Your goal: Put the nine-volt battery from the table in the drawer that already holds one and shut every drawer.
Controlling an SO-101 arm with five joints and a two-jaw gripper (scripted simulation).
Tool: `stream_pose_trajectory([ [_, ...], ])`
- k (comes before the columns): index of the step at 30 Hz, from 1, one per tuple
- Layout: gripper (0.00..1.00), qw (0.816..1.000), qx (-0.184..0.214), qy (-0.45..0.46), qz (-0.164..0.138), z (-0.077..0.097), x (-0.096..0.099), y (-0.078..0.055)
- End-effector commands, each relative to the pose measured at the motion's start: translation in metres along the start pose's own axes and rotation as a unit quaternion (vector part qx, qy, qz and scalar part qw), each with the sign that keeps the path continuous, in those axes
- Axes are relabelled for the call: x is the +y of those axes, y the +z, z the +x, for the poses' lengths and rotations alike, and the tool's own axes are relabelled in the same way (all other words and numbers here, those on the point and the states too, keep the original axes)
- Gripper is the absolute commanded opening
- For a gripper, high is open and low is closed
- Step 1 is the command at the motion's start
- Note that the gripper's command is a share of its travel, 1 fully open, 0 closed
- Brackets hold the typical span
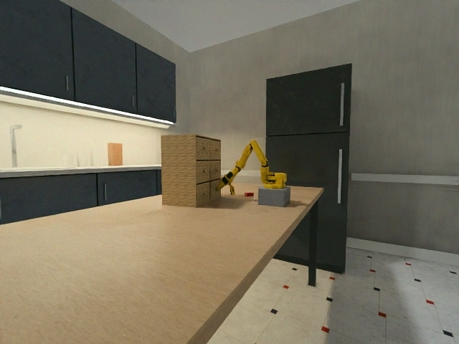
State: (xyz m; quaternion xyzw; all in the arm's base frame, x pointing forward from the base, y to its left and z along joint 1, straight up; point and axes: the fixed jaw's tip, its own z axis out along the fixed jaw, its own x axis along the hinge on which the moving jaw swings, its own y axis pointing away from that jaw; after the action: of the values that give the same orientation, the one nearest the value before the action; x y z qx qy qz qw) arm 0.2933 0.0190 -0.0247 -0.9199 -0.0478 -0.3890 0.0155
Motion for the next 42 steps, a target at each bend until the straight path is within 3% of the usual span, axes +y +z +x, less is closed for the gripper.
stream_pose_trajectory([
  [1,0.00,1.000,0.004,0.002,0.003,0.0029,-0.0021,0.0016],
  [16,0.00,1.000,0.002,0.001,0.000,0.0012,0.0001,-0.0005],
  [42,0.18,1.000,0.002,0.001,0.000,0.0012,0.0001,-0.0005],
])
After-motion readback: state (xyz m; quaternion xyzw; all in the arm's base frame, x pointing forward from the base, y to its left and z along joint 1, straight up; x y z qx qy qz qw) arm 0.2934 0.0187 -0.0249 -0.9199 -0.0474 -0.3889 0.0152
